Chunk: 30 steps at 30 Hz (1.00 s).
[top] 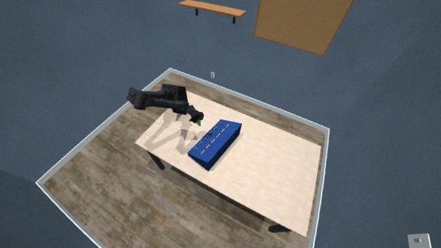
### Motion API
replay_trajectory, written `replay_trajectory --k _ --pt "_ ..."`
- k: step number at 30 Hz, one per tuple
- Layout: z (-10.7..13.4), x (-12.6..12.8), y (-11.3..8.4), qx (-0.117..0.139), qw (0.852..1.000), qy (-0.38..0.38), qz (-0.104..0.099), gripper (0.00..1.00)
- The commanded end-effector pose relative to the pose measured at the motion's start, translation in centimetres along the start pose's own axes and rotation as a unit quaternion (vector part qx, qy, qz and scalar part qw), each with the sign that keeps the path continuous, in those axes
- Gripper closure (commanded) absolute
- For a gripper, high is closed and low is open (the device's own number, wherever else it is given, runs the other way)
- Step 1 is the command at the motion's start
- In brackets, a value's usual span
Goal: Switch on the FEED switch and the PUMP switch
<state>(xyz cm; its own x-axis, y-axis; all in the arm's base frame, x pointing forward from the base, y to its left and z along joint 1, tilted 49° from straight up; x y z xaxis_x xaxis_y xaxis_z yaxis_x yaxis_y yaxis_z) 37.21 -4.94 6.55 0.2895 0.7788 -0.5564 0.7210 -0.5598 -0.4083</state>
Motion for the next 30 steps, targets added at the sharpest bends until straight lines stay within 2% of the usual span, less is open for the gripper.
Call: replay_trajectory --k 1,4,8,10,13,16,20,23,25,27,28,30 --pt "-0.2 0.5 -0.9 -0.003 1.0 0.007 -0.009 1.0" --pt "0.4 0.5 -0.3 0.008 1.0 0.004 -0.006 1.0" --pt "-0.6 2.2 -0.2 -0.004 1.0 0.011 -0.011 1.0" --pt "-0.6 2.2 -0.2 -0.004 1.0 0.011 -0.011 1.0" --pt "-0.3 5.4 0.2 -0.002 1.0 0.017 -0.014 1.0" --pt "0.9 10.0 0.3 0.003 1.0 0.018 -0.017 1.0" --pt "3.9 16.5 -0.1 0.002 1.0 0.017 -0.016 1.0" --pt "6.2 19.9 -0.6 -0.004 1.0 0.016 -0.014 1.0" --pt "7.3 21.2 -0.8 -0.008 1.0 0.015 -0.013 1.0" --pt "7.3 21.2 -0.8 -0.008 1.0 0.015 -0.013 1.0" --pt "7.2 19.9 -0.3 -0.002 1.0 0.028 0.0 1.0" --pt "6.7 20.7 -0.1 -0.007 0.999 0.035 0.0 1.0"
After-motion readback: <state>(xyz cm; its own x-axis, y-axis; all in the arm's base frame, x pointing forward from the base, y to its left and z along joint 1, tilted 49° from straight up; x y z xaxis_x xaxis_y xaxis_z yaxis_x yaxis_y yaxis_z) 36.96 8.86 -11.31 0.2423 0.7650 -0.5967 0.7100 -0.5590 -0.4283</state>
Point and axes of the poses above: the point where the finger pads meet when closed, its own y axis out along the fingers, its own x axis across the jaws, z = x × y, the point moved 3 cm from there along -y, back along the fingers, and after that the axes turned 12 degrees about y, right-handed, at the moved point
